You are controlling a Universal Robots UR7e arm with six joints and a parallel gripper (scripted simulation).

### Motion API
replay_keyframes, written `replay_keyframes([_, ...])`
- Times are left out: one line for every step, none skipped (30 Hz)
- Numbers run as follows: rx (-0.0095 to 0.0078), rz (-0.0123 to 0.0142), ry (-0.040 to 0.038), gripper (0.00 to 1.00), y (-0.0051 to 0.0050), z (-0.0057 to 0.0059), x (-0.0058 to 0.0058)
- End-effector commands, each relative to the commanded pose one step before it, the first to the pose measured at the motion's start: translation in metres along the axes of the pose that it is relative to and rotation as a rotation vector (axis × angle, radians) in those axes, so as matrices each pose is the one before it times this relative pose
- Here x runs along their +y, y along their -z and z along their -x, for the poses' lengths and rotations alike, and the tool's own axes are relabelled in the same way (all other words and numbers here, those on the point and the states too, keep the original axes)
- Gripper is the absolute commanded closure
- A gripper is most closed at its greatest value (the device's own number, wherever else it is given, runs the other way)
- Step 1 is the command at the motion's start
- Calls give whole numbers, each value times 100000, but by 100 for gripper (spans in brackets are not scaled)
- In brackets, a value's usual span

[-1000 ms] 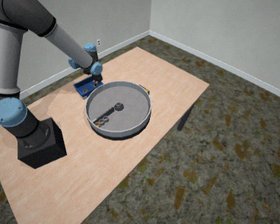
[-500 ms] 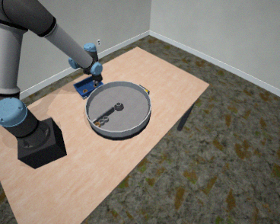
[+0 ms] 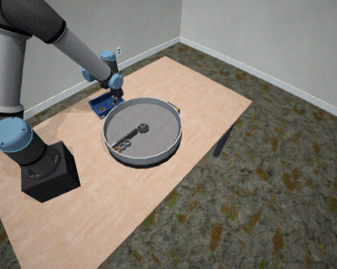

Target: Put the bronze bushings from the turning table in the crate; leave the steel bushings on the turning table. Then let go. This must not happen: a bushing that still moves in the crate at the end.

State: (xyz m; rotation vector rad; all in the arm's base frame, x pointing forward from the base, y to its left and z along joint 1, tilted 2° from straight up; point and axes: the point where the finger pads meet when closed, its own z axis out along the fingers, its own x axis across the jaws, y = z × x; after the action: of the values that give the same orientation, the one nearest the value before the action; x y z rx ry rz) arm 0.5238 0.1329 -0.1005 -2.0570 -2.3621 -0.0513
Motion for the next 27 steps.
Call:
replay_keyframes([-11,138,1,58,81,5,46])
replay_keyframes([0,0,0,58,0,0,0])
replay_keyframes([0,0,0,58,0,0,0])
replay_keyframes([0,0,0,58,0,0,0])
replay_keyframes([-2,14,1,58,113,3,2])
replay_keyframes([0,0,0,58,116,3,-2])
replay_keyframes([0,0,0,58,116,3,-2])
replay_keyframes([0,0,0,58,116,3,-2])
replay_keyframes([0,0,0,58,116,3,-2])
replay_keyframes([0,0,0,58,0,0,0])
replay_keyframes([0,0,0,58,0,0,0])
replay_keyframes([0,0,0,58,0,0,0])
replay_keyframes([0,0,0,58,0,0,0])
replay_keyframes([0,0,0,58,0,0,0])
replay_keyframes([0,0,0,58,0,0,0])
replay_keyframes([0,0,0,58,0,0,0])
replay_keyframes([0,0,0,58,0,0,0])
replay_keyframes([0,0,0,58,0,0,0])
replay_keyframes([0,0,0,58,0,0,0])
replay_keyframes([0,0,0,58,0,0,0])
replay_keyframes([0,0,0,58,0,0,0])
replay_keyframes([-2,14,1,58,113,3,2])
replay_keyframes([0,0,0,58,116,3,-2])
replay_keyframes([0,0,0,58,116,3,-2])
replay_keyframes([0,0,0,58,116,3,-2])
replay_keyframes([0,0,0,58,116,3,-2])
replay_keyframes([0,0,0,58,0,0,0])
